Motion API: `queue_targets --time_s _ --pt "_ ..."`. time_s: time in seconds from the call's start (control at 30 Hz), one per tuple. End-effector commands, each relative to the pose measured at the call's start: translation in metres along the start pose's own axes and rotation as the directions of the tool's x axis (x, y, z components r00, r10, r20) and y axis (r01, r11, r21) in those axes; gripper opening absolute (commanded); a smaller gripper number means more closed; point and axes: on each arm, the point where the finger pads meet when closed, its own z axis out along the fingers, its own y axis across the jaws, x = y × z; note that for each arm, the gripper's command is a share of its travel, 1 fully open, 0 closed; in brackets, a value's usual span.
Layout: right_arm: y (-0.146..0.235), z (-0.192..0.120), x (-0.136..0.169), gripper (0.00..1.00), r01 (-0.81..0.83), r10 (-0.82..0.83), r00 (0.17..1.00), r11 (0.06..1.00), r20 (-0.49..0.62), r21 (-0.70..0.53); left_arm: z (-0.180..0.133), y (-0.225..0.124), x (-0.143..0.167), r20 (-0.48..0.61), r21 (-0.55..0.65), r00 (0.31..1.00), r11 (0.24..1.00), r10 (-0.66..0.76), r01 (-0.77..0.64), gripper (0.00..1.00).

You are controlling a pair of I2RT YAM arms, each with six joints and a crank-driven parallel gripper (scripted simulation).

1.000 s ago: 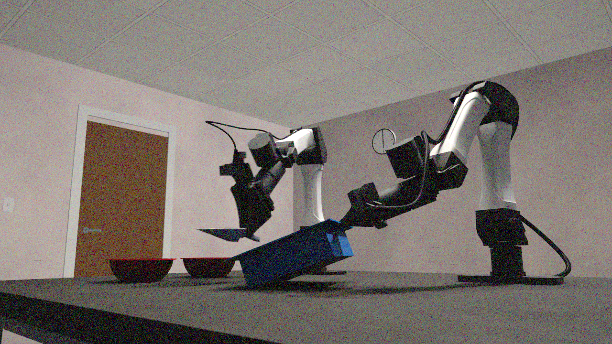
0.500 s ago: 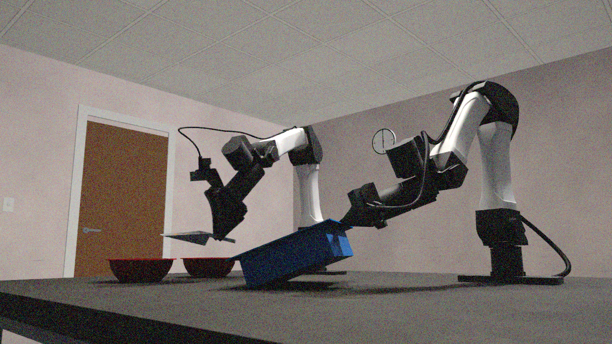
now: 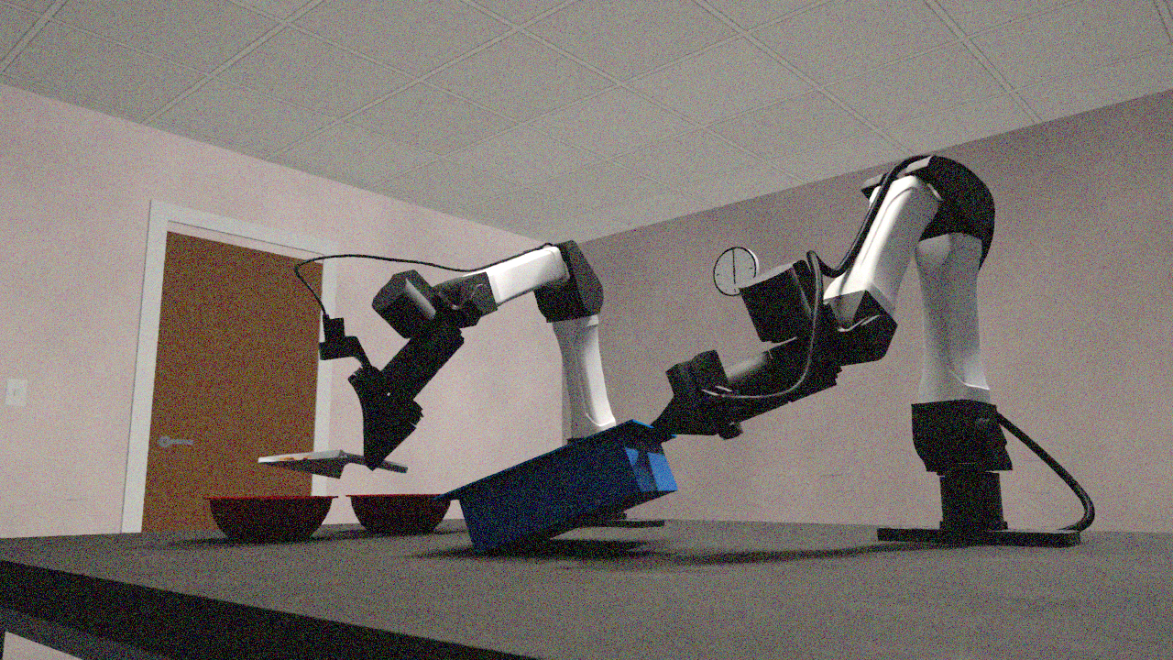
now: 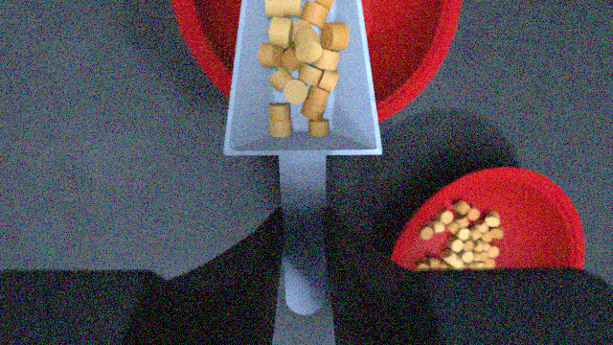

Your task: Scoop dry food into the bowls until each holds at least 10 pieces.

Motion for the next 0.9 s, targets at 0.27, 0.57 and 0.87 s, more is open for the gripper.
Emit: queue_targets --time_s 0.27,0.57,0.87 --pt "0.002 0.0 -0.023 0.0 -0.029 0.03 0.998 1.0 0.047 -0.009 -0.003 -0.036 -0.007 0.02 0.089 0.995 0.991 0.101 -0.102 0.0" --pt "0.005 0.008 -0.002 0.0 -0.001 0.001 1.0 1.0 0.004 0.005 -0.003 -0.036 -0.007 0.02 0.089 0.995 0.991 0.101 -0.102 0.0" --pt "0.0 -0.001 -0.016 0.0 -0.046 0.046 0.999 0.998 -0.016 -0.035 -0.003 -0.036 -0.007 0.02 0.089 0.995 0.991 0.101 -0.102 0.0"
